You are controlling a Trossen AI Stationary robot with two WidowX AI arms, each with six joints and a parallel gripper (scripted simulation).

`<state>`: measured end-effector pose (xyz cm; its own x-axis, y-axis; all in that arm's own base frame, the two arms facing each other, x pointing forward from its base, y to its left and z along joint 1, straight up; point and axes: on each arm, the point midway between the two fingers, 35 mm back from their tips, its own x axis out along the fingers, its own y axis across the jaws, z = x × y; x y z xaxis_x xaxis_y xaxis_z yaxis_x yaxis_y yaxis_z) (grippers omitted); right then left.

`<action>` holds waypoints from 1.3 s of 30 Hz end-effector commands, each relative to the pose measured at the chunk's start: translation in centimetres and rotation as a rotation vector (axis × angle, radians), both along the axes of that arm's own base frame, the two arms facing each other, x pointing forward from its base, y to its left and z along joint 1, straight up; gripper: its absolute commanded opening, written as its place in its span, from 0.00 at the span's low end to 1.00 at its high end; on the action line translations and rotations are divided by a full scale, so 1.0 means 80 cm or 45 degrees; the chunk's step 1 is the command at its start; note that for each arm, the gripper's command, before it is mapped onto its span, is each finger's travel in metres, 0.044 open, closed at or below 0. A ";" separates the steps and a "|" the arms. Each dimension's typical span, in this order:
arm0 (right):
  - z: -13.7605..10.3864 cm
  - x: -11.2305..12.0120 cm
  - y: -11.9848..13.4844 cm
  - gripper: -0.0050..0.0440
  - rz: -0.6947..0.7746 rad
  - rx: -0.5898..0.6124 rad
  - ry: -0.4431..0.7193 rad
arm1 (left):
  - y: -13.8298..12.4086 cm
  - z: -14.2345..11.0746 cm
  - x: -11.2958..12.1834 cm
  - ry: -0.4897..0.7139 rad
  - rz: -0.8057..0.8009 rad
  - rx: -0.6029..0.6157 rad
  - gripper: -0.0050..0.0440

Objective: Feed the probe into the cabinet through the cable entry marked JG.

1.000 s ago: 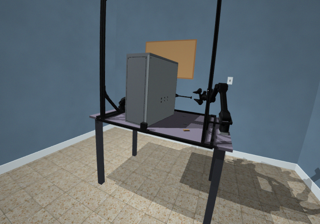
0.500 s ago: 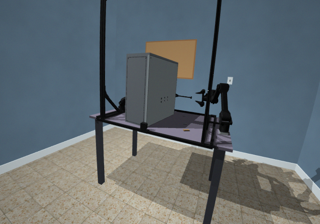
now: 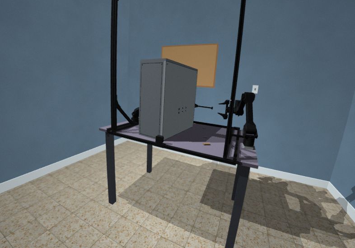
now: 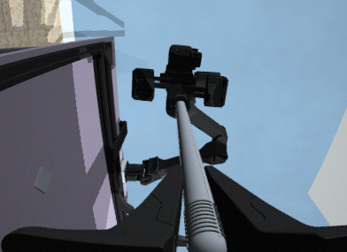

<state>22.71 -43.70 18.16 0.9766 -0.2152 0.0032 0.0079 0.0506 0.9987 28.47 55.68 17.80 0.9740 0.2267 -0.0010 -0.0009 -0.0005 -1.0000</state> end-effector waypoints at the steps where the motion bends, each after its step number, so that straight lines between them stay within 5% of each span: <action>1: -0.005 -0.004 0.002 1.00 0.014 0.042 -0.005 | 0.001 0.001 0.000 -0.001 0.007 0.001 0.10; 39: -0.005 0.023 -0.003 1.00 0.014 0.065 -0.010 | 0.001 0.001 0.000 -0.001 0.007 0.001 0.10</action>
